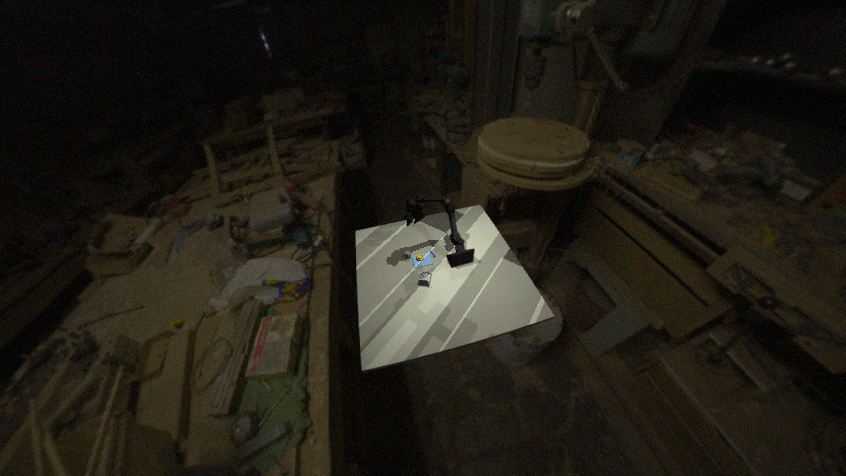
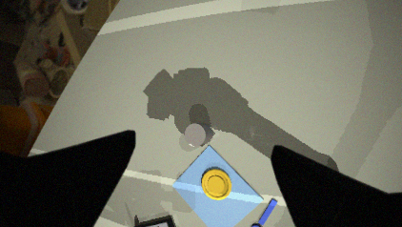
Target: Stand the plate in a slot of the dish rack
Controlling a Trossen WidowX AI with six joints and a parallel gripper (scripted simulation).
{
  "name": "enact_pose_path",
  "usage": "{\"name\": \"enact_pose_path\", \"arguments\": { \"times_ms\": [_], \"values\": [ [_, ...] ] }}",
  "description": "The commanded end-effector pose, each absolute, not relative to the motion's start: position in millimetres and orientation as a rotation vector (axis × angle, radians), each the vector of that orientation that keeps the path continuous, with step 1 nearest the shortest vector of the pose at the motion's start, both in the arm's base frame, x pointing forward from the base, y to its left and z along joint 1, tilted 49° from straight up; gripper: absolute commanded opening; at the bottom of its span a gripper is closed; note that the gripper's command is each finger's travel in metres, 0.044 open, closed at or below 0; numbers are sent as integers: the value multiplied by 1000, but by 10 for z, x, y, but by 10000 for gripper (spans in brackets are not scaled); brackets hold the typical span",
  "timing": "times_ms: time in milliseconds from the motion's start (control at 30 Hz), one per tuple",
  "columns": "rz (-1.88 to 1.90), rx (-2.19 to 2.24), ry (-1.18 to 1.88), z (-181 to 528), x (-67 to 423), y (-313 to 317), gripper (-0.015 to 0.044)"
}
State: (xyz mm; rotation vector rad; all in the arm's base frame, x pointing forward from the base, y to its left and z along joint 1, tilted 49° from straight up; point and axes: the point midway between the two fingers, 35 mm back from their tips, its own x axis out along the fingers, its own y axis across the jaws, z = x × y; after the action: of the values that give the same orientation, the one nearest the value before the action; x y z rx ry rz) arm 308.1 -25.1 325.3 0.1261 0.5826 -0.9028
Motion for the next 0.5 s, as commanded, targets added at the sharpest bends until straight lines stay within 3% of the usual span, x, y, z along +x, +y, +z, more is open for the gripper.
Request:
{"name": "enact_pose_path", "arguments": {
  "times_ms": [0,467],
  "values": [
    [-904,36,682,2970,3175,-291,400],
    [-868,-266,1031,1992,3292,-575,400]
  ]
}}
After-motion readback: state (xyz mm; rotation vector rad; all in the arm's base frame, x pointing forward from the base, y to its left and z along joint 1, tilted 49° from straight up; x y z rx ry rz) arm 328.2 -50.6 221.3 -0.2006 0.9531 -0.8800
